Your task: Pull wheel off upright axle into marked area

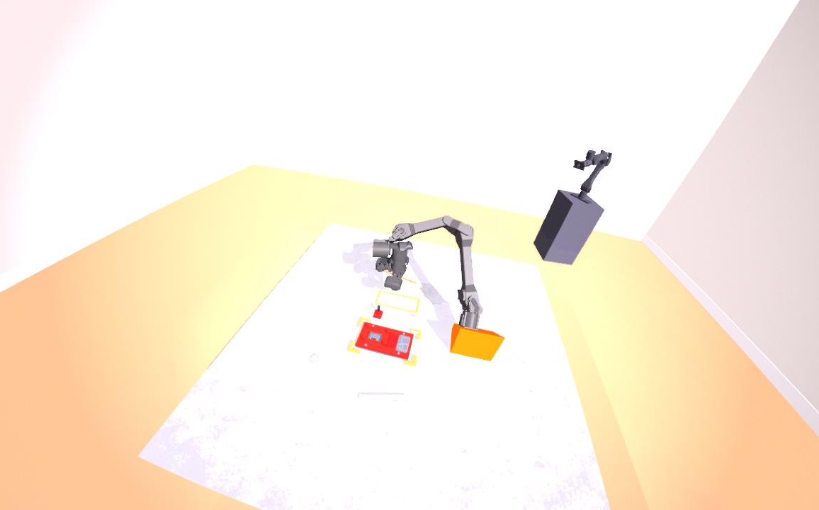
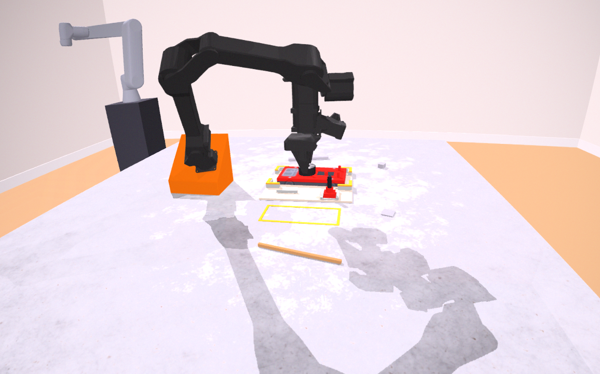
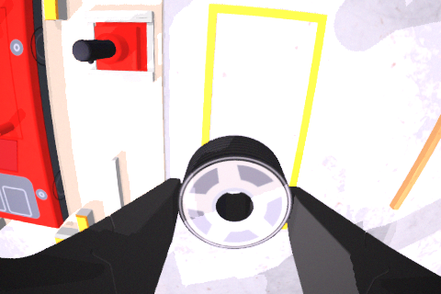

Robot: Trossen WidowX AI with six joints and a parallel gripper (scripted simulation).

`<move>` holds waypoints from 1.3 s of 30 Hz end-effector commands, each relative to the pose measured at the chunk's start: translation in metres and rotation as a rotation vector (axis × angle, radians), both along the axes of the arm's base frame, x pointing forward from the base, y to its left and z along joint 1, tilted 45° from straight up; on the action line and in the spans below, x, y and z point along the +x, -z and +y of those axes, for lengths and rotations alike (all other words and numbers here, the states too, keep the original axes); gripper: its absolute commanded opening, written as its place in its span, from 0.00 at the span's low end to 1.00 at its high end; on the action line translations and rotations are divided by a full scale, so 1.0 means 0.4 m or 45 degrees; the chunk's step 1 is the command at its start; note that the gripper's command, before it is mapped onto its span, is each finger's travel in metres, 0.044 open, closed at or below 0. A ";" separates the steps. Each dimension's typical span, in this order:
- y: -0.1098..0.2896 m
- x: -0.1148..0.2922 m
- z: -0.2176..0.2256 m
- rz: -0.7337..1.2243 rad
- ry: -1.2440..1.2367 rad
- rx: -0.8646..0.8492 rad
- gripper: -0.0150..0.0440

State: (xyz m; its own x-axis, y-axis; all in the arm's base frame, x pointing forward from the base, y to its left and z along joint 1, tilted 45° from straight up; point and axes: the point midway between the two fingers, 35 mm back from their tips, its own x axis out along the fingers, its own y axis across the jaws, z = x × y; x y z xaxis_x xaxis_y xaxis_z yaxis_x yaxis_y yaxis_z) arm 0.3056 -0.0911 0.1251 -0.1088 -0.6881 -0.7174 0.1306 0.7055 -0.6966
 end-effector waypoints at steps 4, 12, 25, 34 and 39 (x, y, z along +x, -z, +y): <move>-0.037 -0.042 -0.024 -0.005 -0.007 -0.008 0.25; -0.011 -0.045 -0.050 -0.005 -0.007 -0.008 0.25; 0.087 -0.051 -0.144 -0.007 -0.008 -0.006 0.25; 0.147 -0.069 -0.207 -0.005 -0.007 -0.014 0.25; 0.140 -0.070 -0.204 -0.013 0.006 -0.007 0.39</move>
